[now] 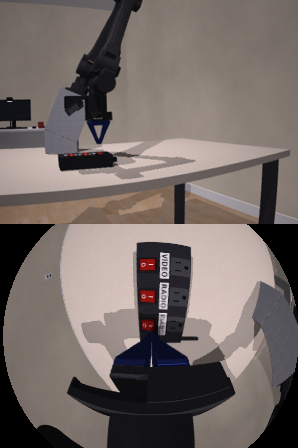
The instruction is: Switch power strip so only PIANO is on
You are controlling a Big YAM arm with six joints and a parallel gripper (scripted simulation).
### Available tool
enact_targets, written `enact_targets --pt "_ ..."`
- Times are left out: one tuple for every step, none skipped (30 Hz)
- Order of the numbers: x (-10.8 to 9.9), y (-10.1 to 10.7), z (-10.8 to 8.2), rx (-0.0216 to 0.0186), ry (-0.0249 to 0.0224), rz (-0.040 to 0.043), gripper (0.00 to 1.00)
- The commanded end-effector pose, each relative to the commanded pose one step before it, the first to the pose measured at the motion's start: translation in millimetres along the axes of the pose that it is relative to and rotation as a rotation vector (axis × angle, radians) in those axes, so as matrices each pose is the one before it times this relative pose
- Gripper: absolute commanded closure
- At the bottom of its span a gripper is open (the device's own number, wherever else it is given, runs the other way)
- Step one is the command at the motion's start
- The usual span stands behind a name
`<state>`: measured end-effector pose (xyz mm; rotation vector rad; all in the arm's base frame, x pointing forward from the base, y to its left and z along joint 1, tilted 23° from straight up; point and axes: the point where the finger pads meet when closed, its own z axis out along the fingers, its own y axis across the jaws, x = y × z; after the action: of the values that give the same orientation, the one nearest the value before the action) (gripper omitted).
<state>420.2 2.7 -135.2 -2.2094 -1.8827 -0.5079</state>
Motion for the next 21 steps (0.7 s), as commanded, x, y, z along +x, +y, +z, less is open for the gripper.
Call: enact_targets --pt "3.73 12.55 7.69 -0.01827 -0.00460 -0.00507 1.00" --pt "-0.16 -1.53 1.57 0.00235 -0.00007 0.00094 1.00" --pt "-0.10 -1.02 1.44 0.00157 -0.00003 0.00063 1.00" --pt "0.02 0.04 1.21 -0.00009 0.00005 -0.00004 1.00" --pt "0.13 0.93 1.01 -0.00150 0.00010 -0.00060 1.00" --pt "0.17 1.29 0.89 -0.00205 0.00012 -0.00082 1.00" --pt "0.09 0.65 0.95 -0.00104 0.00006 -0.00041 1.00" --pt "0.00 -0.10 1.02 0.00012 0.00001 0.00005 1.00" --pt "0.00 -0.10 0.96 0.00012 0.00002 0.00005 1.00" --pt "0.00 0.00 0.00 0.00000 0.00000 0.00000 1.00" --pt "0.00 0.00 0.00 0.00000 0.00000 0.00000 1.00" --pt "-1.58 -6.90 1.74 0.01024 -0.00072 0.00611 1.00" --pt "0.80 0.32 1.01 -0.00007 0.00020 -0.00205 1.00" --pt "0.14 0.99 0.57 -0.00154 0.00019 -0.00062 1.00" --pt "0.13 0.89 0.52 -0.00139 0.00015 -0.00056 1.00" --pt "0.10 0.78 0.47 -0.00123 0.00006 -0.00049 1.00" --pt "0.09 0.68 0.42 -0.00108 0.00006 -0.00043 1.00" --pt "0.08 0.59 0.36 -0.00093 0.00007 -0.00037 1.00" --pt "0.06 0.49 0.31 -0.00078 0.00005 -0.00031 1.00" --pt "0.05 0.40 0.26 -0.00064 0.00004 -0.00025 1.00" --pt "0.04 0.32 0.21 -0.00051 0.00003 -0.00020 1.00"
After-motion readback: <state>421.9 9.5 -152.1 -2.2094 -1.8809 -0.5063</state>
